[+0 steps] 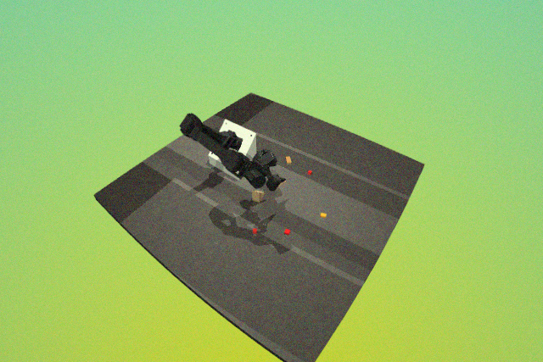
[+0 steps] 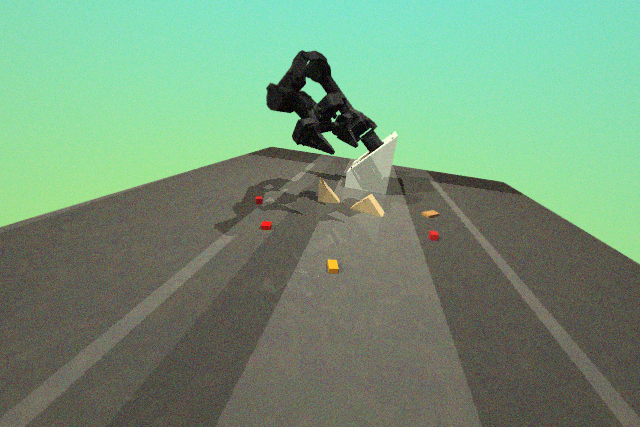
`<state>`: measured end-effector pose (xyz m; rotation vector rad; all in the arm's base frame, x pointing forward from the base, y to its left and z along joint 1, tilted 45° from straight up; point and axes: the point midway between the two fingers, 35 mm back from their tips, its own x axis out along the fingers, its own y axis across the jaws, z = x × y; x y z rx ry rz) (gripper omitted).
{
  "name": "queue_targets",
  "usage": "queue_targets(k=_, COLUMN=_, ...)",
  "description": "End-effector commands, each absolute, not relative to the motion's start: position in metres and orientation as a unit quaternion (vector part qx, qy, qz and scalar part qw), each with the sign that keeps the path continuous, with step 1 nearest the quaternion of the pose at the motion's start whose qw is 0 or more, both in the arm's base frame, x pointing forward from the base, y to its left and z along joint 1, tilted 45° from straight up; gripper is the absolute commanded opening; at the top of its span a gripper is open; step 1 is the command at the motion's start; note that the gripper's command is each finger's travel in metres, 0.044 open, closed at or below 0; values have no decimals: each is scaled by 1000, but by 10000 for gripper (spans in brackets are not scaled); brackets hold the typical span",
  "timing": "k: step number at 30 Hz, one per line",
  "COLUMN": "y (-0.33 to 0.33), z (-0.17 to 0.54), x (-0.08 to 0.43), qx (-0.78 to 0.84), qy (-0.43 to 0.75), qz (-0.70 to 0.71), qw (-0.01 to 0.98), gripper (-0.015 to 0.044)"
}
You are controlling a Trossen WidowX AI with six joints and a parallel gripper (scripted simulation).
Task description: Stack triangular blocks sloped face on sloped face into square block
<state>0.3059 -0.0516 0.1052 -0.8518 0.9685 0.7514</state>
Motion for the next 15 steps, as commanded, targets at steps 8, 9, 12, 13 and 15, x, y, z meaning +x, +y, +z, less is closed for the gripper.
queue_targets(k=8, y=-101, z=34, x=232, qx=-485, qy=513, qz=404, qw=582, gripper=440)
queue_targets(k=9, y=-101, z=34, x=232, qx=-485, qy=513, qz=404, qw=582, gripper=440)
queue_targets(k=12, y=-101, z=34, x=232, qx=-485, qy=513, qz=404, qw=582, gripper=440)
queue_targets(k=13, y=-101, z=33, x=233, qx=-485, qy=513, qz=404, qw=582, gripper=440)
queue_targets(k=15, y=-102, z=24, x=236, qx=-485, qy=513, qz=404, qw=582, gripper=440)
